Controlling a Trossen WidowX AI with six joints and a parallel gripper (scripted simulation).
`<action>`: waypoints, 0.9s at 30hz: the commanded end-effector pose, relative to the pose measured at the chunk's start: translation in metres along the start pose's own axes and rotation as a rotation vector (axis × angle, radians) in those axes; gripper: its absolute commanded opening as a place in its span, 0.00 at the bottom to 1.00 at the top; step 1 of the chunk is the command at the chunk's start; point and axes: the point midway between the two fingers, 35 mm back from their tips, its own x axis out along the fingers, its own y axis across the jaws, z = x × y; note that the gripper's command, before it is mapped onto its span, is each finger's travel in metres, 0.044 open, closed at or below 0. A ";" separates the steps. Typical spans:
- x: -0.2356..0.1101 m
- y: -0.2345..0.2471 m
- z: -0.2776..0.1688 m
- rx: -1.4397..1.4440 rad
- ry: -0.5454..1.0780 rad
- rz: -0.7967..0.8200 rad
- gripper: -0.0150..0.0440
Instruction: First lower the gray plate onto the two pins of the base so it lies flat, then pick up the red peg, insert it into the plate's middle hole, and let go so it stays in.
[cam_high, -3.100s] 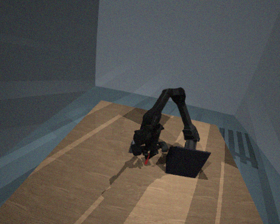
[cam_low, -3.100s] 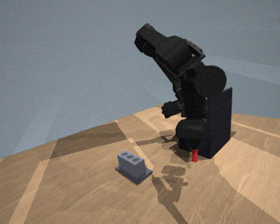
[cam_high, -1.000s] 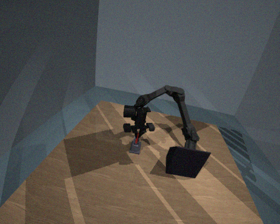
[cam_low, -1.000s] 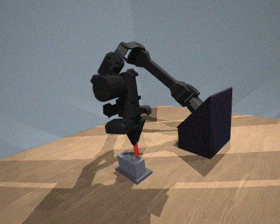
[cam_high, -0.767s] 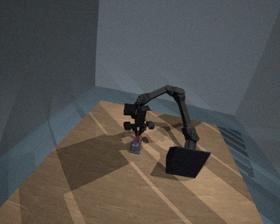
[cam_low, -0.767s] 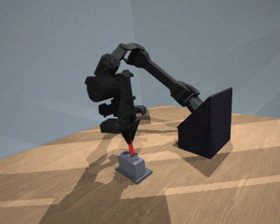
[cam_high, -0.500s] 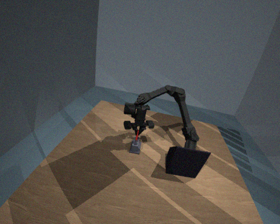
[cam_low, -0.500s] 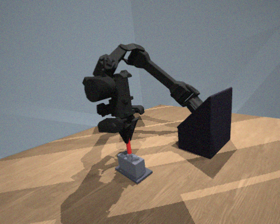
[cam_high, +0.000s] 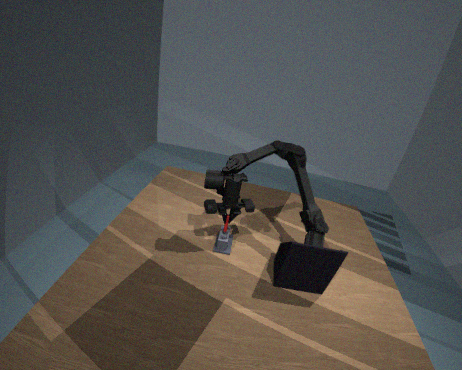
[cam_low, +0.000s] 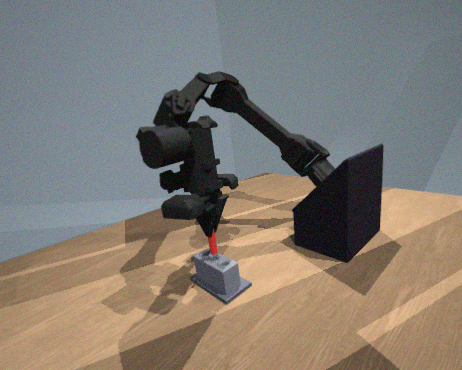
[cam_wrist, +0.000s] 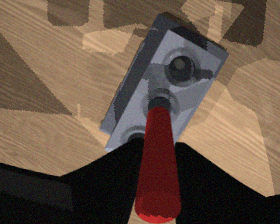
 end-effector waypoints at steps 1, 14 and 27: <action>0.000 -0.001 0.001 -0.002 -0.005 -0.002 0.25; 0.000 0.000 0.000 0.000 0.000 0.000 0.25; 0.000 0.000 0.001 0.000 0.000 0.000 0.25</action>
